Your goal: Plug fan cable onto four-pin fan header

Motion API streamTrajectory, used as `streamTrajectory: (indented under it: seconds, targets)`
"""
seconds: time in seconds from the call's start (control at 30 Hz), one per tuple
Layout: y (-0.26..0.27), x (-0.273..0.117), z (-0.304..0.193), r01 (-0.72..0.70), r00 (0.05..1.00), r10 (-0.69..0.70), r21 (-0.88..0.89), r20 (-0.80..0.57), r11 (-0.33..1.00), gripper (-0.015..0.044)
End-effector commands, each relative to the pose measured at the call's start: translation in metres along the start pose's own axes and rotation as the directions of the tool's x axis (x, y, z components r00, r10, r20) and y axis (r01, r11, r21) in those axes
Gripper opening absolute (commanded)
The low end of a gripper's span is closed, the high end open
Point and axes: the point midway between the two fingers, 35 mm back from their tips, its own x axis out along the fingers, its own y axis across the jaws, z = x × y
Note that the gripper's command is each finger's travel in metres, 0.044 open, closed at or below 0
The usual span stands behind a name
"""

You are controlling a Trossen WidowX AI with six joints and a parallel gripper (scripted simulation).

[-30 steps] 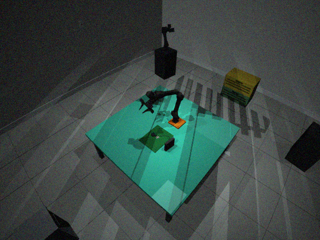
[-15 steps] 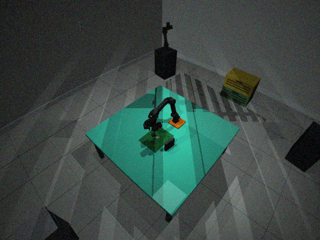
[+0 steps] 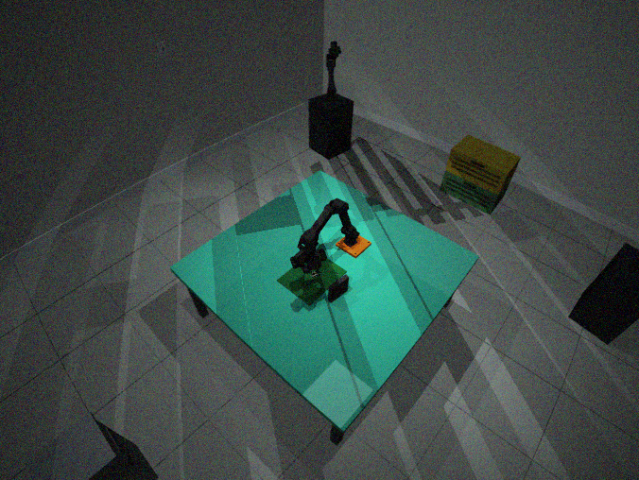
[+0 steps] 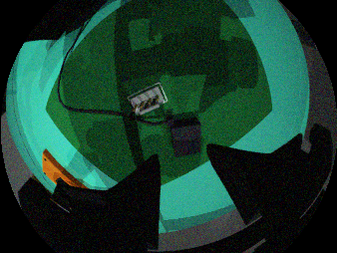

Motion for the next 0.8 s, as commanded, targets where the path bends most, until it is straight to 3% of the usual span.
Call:
streamTrajectory:
  seconds: [0.0,0.77]
  targets:
    - [-0.001,0.004,0.001,0.005,1.0,-0.005,-0.004,-0.004,1.0,0.021]
    - [-0.001,0.039,0.009,0.005,1.0,-0.005,-0.004,-0.004,1.0,0.021]
